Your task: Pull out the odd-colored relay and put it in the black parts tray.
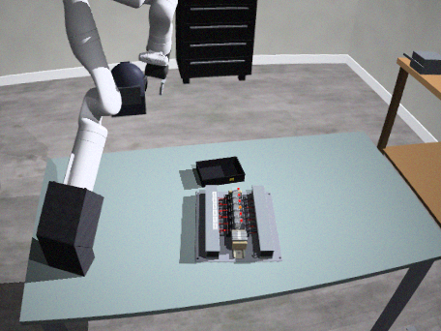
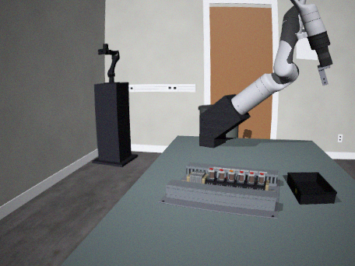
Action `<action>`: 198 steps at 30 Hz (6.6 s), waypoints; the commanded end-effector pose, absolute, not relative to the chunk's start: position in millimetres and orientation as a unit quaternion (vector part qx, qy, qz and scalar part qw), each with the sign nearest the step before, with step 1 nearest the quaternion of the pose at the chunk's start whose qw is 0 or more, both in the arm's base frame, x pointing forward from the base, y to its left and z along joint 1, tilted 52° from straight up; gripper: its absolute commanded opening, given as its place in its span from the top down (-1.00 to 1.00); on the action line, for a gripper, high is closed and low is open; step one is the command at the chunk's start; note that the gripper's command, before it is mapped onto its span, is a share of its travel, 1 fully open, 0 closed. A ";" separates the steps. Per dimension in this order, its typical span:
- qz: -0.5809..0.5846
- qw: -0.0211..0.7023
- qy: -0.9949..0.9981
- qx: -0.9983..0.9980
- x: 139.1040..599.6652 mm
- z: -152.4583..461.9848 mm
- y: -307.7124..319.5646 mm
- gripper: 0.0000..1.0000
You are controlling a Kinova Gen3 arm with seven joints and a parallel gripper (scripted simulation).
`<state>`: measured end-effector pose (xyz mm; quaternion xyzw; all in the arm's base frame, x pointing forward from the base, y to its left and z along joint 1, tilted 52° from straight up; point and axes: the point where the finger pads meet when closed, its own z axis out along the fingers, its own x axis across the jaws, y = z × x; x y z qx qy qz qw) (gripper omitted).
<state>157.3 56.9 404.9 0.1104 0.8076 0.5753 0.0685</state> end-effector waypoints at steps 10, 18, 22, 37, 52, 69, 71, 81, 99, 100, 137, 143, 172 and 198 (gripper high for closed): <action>0.575 0.069 0.807 0.110 157.5 405.2 56.7 -0.97; 0.575 0.069 0.807 0.110 157.5 405.2 56.7 -0.97; 0.575 0.069 0.807 0.110 157.5 405.2 56.7 -0.97; 0.575 0.070 0.807 0.111 159.6 404.8 55.7 -0.97; 0.575 0.074 0.807 0.112 170.9 402.6 50.5 -0.97; 0.573 0.084 0.807 0.115 200.6 395.0 38.2 -0.97; 0.573 0.085 0.807 0.116 206.0 393.4 36.2 -0.97; 0.569 0.092 0.808 0.119 230.8 384.9 27.5 -0.97; 0.553 0.107 0.816 0.128 292.1 356.6 10.8 -0.97; 0.551 0.107 0.817 0.128 296.2 354.3 9.8 -0.97; 0.476 0.137 0.859 0.130 422.4 263.1 -6.7 -0.97; 0.466 0.140 0.864 0.128 433.9 252.9 -7.4 -0.97; 0.418 0.156 0.888 0.114 480.3 209.7 -8.9 -0.97; 0.411 0.158 0.891 0.111 486.1 204.2 -9.0 -0.97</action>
